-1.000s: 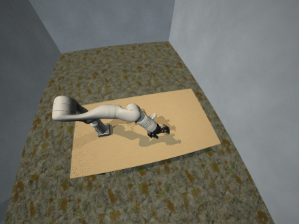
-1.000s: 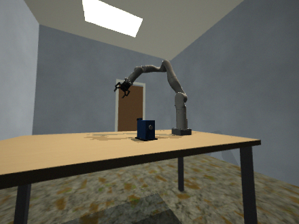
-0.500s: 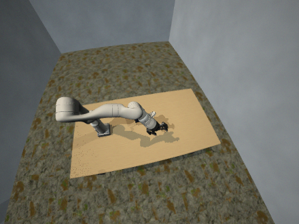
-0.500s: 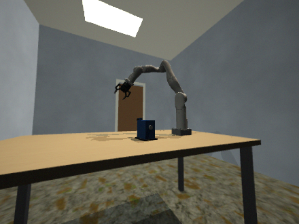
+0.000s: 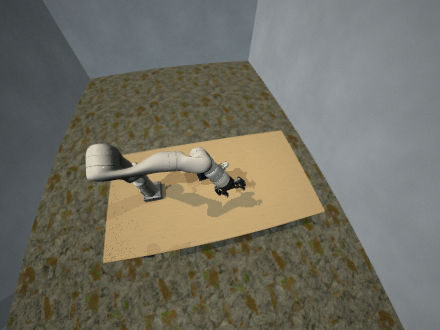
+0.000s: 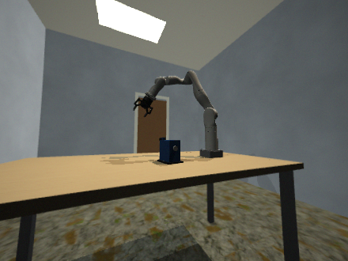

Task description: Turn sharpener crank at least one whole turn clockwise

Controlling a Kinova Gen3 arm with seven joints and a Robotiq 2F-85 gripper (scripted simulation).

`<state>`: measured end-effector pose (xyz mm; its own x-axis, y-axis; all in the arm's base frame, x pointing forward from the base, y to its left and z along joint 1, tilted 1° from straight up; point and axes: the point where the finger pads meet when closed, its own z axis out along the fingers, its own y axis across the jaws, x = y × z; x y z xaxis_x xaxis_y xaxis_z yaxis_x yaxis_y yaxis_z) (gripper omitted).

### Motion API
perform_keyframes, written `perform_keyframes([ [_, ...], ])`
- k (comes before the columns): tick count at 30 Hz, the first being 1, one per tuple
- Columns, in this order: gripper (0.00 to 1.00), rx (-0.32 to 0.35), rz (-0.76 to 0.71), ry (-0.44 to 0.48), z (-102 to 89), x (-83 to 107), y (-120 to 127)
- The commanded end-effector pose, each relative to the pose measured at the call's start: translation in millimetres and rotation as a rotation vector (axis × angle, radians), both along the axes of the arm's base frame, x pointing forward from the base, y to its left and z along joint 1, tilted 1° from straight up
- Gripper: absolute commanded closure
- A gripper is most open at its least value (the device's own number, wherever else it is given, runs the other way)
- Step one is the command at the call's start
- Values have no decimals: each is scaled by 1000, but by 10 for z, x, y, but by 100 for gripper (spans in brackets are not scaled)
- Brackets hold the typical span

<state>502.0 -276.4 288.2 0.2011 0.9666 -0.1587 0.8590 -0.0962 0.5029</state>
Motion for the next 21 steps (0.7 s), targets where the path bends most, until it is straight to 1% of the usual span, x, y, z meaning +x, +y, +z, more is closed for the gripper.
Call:
perform_keyframes([
  [1, 0, 16, 20, 21, -82, 14, 155],
  [8, 0, 16, 20, 21, -82, 14, 155],
  [9, 0, 34, 35, 50, -178, 0, 311],
  [16, 0, 34, 35, 50, -178, 0, 311],
  [17, 0, 51, 50, 78, -268, -21, 460],
  [21, 0, 51, 50, 78, -268, -21, 460],
])
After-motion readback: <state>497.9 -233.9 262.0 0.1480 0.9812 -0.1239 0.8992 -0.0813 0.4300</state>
